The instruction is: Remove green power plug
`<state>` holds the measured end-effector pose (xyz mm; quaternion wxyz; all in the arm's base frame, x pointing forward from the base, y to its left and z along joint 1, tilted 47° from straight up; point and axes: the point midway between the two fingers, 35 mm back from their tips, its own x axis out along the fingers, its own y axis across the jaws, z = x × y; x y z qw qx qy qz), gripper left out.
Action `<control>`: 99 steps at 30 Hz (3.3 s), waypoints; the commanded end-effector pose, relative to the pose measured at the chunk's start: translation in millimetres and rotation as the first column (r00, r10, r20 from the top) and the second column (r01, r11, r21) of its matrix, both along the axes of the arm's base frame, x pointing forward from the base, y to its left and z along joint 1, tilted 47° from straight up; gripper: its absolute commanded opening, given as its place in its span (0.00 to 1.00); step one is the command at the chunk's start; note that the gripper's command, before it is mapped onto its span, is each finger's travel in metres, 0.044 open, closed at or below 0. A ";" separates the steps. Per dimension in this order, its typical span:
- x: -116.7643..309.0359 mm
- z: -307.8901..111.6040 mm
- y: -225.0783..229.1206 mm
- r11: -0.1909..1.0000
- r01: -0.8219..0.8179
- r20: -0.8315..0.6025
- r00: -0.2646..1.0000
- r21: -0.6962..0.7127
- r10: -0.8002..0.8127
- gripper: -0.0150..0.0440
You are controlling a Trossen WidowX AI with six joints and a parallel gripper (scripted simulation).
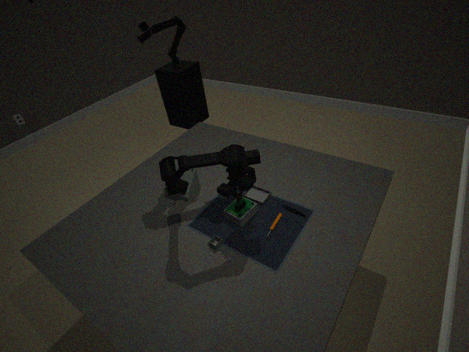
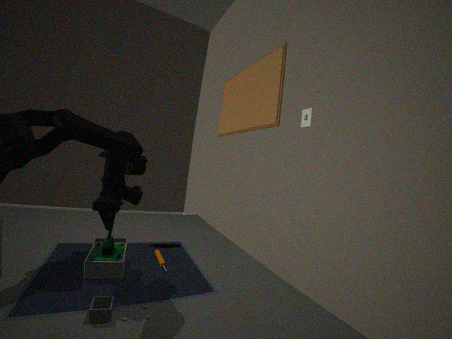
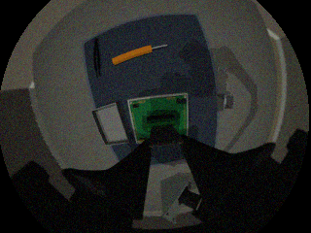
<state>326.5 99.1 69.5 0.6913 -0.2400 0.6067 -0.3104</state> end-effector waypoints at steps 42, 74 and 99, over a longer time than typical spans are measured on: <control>4.3 -14.3 -14.4 1.000 0.006 0.009 1.000 0.008 -0.006 0.25; 0.6 15.8 7.4 0.996 -0.007 0.012 1.000 0.087 0.006 0.25; -0.3 21.3 6.1 0.989 -0.016 0.015 1.000 0.144 0.014 0.25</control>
